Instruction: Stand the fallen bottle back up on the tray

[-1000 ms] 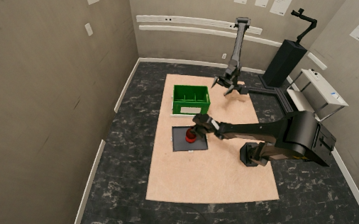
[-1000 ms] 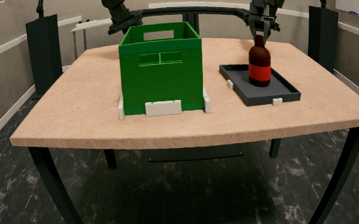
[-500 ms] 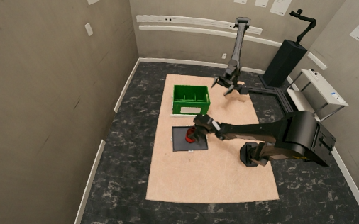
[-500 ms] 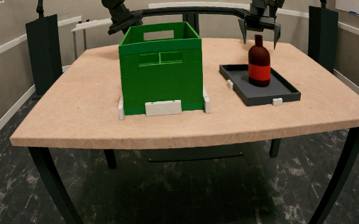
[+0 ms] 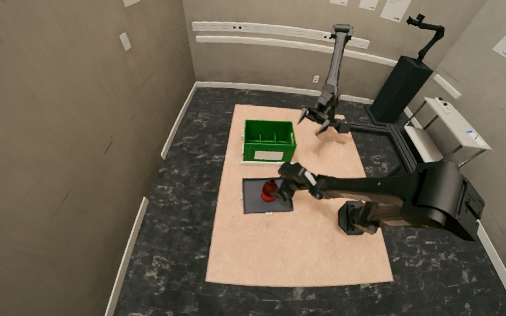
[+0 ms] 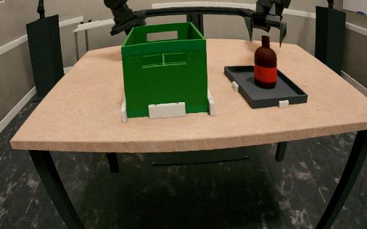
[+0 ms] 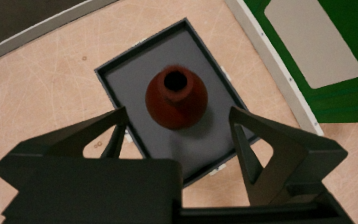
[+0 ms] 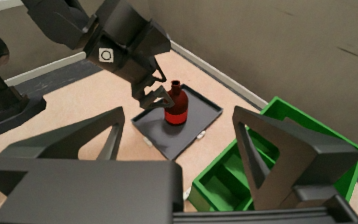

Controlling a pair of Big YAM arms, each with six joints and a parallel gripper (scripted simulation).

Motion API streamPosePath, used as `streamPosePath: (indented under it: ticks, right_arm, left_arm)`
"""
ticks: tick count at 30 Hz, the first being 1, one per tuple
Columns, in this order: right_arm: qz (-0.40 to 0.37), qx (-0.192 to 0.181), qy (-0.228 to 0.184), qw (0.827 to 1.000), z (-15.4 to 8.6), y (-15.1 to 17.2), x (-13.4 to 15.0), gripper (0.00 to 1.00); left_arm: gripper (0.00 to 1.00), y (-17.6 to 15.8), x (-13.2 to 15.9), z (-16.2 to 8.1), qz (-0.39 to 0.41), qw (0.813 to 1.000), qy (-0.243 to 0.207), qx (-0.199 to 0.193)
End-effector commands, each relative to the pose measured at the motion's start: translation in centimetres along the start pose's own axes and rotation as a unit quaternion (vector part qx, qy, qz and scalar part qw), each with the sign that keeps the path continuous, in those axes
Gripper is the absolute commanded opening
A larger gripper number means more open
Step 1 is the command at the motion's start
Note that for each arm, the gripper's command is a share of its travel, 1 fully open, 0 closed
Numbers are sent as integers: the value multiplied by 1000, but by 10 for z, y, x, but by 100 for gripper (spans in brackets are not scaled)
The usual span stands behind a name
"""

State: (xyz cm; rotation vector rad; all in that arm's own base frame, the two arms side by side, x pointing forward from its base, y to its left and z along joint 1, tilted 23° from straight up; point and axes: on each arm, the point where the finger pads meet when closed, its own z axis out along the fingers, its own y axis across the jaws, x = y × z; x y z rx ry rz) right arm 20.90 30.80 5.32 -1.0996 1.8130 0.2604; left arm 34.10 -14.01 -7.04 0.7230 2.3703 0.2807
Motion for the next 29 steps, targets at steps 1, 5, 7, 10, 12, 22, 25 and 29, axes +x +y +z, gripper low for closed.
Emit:
streamPosePath:
  ticks: [1, 5, 7, 10, 12, 22, 25, 29]
  right_arm:
    - [2, 1, -1, 1000, 1, 0, -2, 100]
    - [2, 1, -1, 1000, 1, 0, -2, 100]
    - [2, 1, -1, 1000, 1, 0, -2, 100]
    - [2, 1, -1, 1000, 1, 0, -2, 100]
    - [2, 1, -1, 1000, 1, 0, -2, 100]
    - [2, 1, -1, 1000, 1, 0, -2, 100]
    - [2, 1, -1, 1000, 1, 0, -2, 100]
    - [2, 1, -1, 1000, 1, 0, -2, 100]
  left_arm:
    - [100, -2, -12, -8, -5, 1000, -13, 0]
    - [100, -2, -2, -21, -2, 1000, -5, 1]
    - [100, -3, -1, -35, -2, 1000, -5, 1]
    - [100, -3, 1, -59, -2, 1000, -6, 0]
    - [100, -2, -7, -70, -5, 1000, -13, -1]
    - [100, 1, -28, -63, -10, 1000, -20, -6]
    - [100, 2, -32, -66, -13, 1000, -27, -7]
    - [100, 2, -32, -66, -13, 1000, -27, -7]
